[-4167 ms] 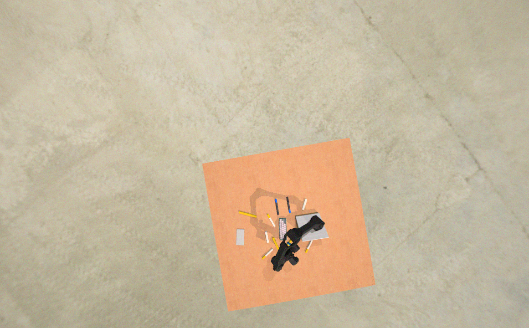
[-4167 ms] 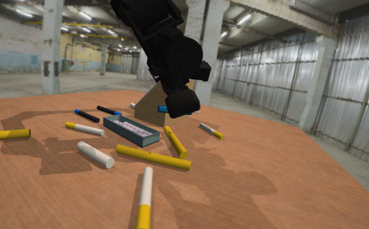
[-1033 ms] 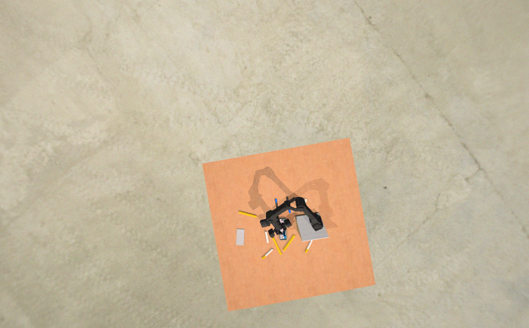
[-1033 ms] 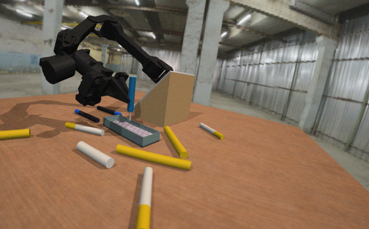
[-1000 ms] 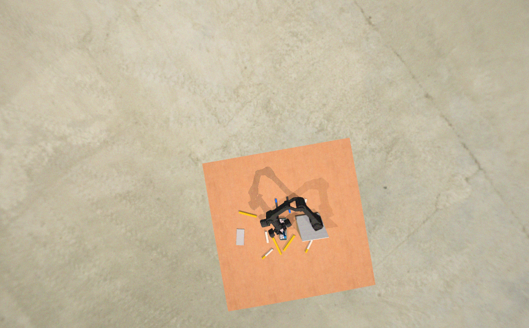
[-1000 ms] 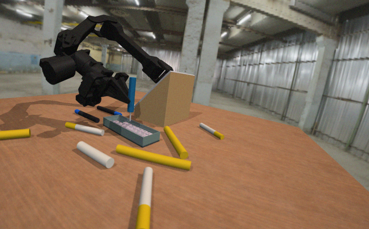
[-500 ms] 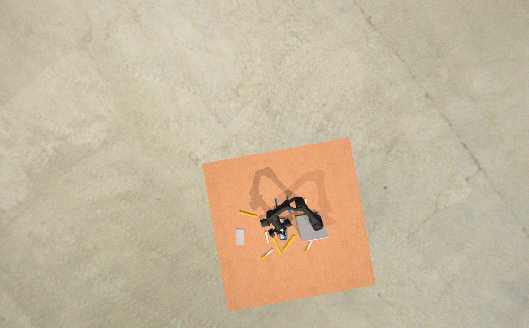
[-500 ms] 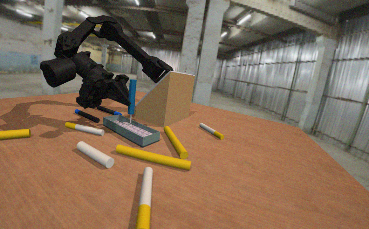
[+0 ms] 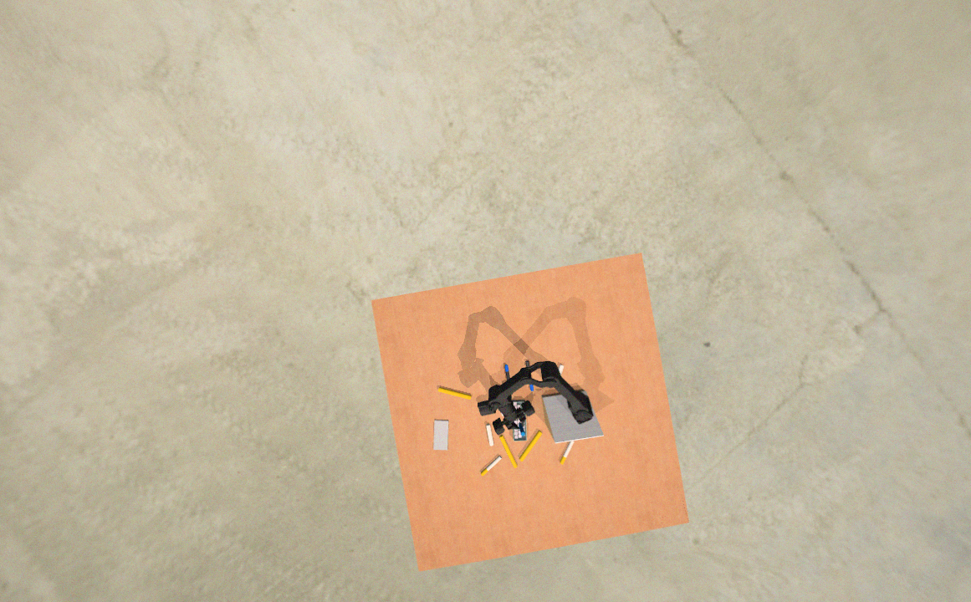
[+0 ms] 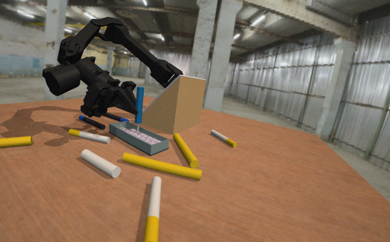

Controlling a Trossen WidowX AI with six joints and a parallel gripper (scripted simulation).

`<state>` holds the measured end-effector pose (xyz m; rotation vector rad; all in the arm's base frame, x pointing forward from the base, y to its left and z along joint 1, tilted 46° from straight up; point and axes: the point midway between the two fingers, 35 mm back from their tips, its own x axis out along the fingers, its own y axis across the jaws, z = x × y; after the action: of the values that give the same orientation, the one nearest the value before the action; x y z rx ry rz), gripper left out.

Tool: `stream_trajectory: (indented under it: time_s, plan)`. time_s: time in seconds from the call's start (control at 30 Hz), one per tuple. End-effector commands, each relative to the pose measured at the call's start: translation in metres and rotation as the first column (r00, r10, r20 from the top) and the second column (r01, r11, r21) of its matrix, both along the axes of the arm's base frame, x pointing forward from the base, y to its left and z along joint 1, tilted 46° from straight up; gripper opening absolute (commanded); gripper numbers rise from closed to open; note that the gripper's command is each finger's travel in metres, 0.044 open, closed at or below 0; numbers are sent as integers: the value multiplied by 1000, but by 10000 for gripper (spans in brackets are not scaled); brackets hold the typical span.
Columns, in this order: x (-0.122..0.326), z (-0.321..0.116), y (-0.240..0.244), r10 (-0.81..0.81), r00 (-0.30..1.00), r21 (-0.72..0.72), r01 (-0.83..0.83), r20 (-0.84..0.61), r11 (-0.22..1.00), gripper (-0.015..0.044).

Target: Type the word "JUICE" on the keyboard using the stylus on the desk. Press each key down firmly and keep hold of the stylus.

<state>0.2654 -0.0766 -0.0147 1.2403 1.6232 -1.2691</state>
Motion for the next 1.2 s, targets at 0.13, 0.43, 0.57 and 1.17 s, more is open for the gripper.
stream_trajectory:
  time_s: [0.13,0.43,0.57,1.17]
  plan:
    - [-1,-2,-2,6,1000,-2,-6,-1,1000,81]
    - [-1,-5,-5,6,1000,-2,-6,-1,1000,81]
    - [-2,-6,-6,6,1000,-2,-6,-1,1000,81]
    - [-2,-6,-6,6,1000,-2,-6,-1,1000,81]
